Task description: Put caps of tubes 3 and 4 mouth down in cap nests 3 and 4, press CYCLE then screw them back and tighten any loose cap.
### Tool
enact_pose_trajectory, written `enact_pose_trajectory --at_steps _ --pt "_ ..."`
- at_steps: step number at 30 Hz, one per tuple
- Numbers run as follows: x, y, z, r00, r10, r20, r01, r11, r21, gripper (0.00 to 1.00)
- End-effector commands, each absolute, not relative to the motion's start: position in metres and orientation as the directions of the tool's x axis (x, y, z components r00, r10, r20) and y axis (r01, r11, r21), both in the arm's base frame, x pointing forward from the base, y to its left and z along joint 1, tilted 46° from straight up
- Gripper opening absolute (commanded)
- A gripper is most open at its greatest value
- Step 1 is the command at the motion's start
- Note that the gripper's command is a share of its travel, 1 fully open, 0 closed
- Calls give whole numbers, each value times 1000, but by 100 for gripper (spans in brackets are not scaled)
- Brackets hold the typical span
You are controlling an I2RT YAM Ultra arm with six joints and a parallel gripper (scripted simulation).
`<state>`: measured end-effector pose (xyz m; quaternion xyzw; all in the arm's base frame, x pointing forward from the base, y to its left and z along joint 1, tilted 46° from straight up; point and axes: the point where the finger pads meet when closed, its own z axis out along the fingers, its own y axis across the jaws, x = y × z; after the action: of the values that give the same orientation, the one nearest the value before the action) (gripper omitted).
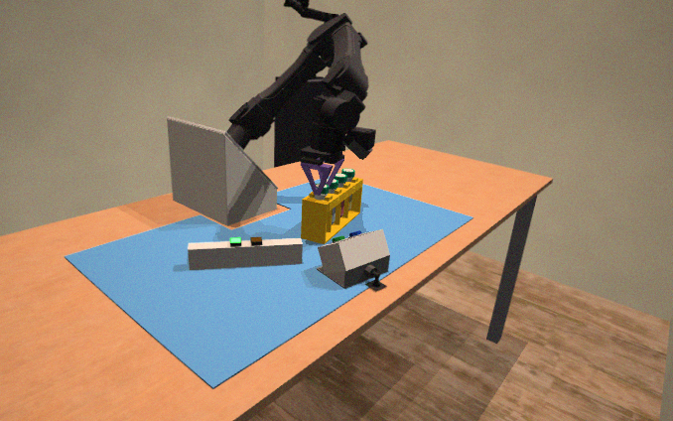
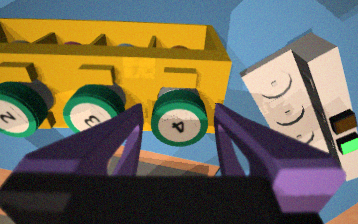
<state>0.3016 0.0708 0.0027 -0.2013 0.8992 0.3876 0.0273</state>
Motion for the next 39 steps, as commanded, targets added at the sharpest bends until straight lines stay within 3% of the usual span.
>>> enact_pose_trajectory --at_steps 1,13,17,24,31,32,39 --pt "305 66 4 -853 -419 -313 -515 568 642 49" --pt "304 66 4 -519 -634 -574 -850 311 425 49" --pt "304 66 4 -449 -657 -606 -889 259 378 49" --pt "303 66 4 -186 -703 -687 -978 67 196 49" --pt "303 66 5 -168 -704 -690 -982 55 183 49" --pt "303 66 5 -168 -704 -690 -982 55 183 0" --pt "303 66 5 -168 -704 -690 -982 55 183 0"
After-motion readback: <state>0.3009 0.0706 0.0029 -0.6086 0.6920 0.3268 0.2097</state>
